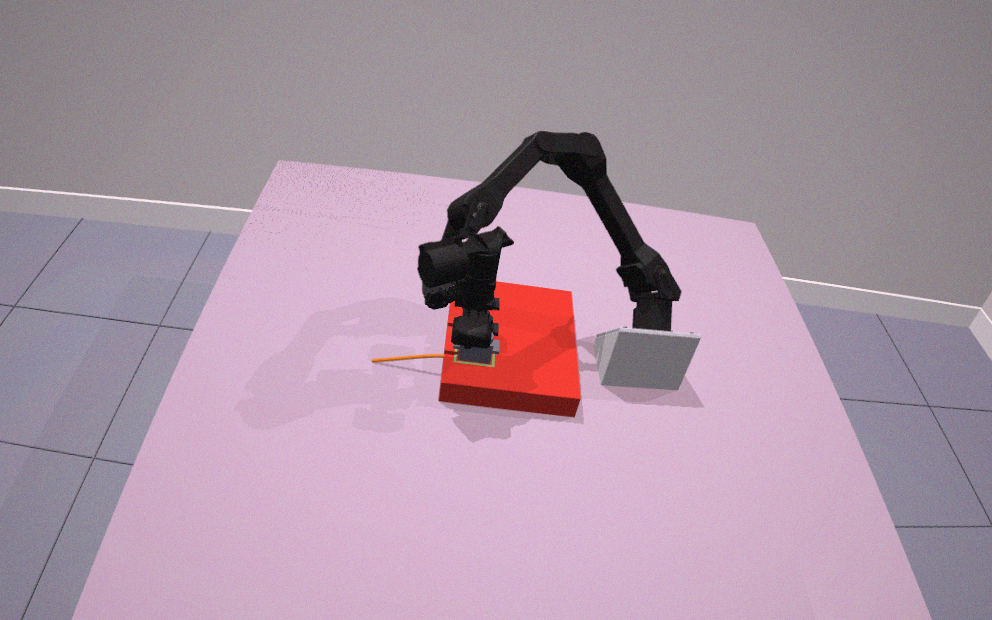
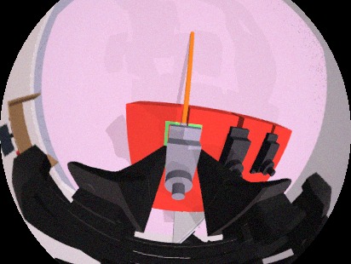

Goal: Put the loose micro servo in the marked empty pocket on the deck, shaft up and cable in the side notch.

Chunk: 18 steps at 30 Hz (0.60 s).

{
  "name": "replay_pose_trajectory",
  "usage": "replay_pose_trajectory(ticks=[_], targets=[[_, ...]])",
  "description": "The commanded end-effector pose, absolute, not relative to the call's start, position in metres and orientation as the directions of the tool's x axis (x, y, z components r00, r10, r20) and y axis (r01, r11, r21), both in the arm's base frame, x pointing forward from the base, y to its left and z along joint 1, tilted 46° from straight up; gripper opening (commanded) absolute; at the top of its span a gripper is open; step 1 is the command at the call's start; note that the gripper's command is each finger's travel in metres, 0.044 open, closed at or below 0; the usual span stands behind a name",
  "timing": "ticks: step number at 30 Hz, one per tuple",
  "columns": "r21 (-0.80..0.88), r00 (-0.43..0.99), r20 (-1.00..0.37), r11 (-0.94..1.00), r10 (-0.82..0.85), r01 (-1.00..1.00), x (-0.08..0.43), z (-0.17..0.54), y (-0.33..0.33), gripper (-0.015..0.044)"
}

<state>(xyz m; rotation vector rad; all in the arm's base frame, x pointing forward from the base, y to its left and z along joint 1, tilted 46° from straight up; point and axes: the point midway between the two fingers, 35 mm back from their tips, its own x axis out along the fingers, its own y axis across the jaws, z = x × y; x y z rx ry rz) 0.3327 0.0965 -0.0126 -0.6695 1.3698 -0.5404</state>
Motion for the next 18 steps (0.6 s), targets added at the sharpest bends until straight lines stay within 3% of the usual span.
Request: replay_pose_trajectory(ticks=[1, 18], targets=[[-0.712, 0.134, -0.699, 0.701, -0.703, -0.037, 0.333, -0.015, 0.094, 0.0], [-0.713, 0.134, -0.698, 0.7, -0.703, -0.037, 0.335, -0.025, 0.083, 0.0]])
